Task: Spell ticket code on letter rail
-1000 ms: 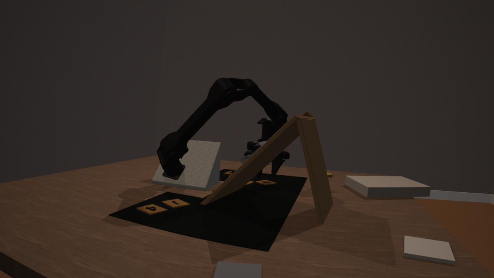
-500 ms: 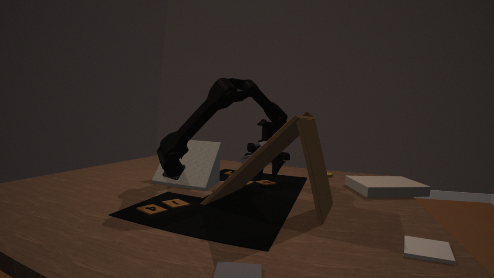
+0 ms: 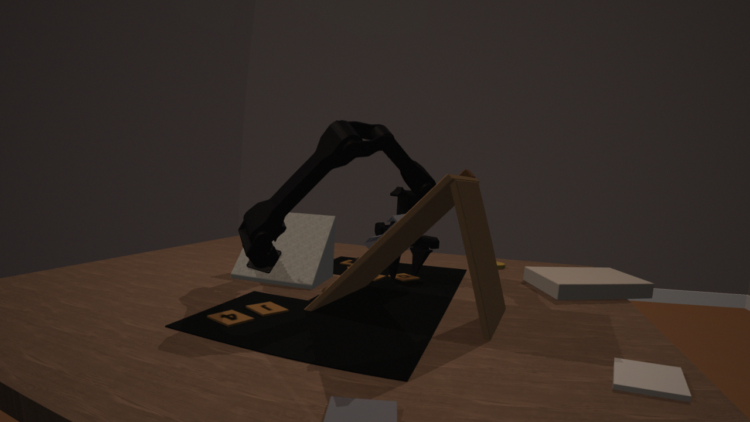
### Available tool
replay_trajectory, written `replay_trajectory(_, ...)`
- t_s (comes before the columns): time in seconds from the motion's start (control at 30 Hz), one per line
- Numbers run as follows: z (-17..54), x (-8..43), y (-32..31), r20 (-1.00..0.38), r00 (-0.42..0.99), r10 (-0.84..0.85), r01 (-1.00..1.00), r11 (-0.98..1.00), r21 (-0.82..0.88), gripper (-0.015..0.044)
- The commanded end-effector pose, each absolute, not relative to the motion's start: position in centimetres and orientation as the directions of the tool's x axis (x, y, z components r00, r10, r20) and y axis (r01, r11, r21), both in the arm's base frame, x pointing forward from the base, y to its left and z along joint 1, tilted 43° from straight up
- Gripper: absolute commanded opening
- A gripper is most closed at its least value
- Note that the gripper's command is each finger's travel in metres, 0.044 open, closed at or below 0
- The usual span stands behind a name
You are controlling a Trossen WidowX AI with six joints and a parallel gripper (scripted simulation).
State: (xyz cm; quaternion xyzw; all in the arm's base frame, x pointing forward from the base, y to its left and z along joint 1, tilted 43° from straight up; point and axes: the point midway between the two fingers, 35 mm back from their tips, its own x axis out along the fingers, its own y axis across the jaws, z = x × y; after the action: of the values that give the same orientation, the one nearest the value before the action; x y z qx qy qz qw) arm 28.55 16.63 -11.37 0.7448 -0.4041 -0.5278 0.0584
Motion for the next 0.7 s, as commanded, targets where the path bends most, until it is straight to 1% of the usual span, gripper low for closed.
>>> replay_trajectory(0.0, -11.42, 28.62, 16.58, -0.738, 0.120, -0.664, -0.535, -0.669, 0.515, 0.0340)
replay_trajectory(0.07, -11.42, 28.62, 16.58, -0.738, 0.120, -0.664, -0.535, -0.669, 0.515, 0.0340)
replay_trajectory(0.1, -11.42, 28.62, 16.58, -0.738, 0.120, -0.664, -0.535, -0.669, 0.515, 0.0314)
replay_trajectory(0.53, -11.40, 28.60, 16.56, -0.738, 0.120, -0.664, -0.535, -0.669, 0.515, 0.0227)
replay_trajectory(0.67, -11.15, 28.50, 16.83, -0.738, 0.120, -0.664, -0.535, -0.669, 0.515, 0.0122)
